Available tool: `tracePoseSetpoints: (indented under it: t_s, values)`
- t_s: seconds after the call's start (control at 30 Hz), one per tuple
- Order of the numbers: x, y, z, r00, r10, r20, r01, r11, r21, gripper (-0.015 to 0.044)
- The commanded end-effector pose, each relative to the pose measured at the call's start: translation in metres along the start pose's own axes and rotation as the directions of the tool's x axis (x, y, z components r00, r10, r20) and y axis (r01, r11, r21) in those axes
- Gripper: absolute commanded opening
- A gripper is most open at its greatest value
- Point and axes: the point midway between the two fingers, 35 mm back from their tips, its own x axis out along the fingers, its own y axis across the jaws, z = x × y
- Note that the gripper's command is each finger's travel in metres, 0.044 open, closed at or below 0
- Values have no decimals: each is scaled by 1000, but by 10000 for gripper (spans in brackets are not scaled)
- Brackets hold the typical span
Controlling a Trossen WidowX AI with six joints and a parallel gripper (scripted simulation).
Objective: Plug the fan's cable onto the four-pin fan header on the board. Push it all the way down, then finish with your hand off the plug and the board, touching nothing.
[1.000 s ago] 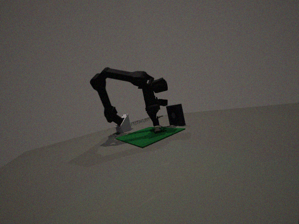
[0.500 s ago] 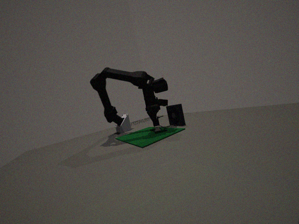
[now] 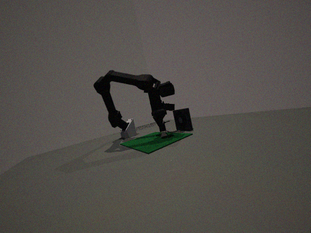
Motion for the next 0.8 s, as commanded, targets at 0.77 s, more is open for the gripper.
tracePoseSetpoints:
  t_s: [0.77]
  values:
    - [5, 1, -1, 1000, -2, -4, 2, 1000, -7, 0]
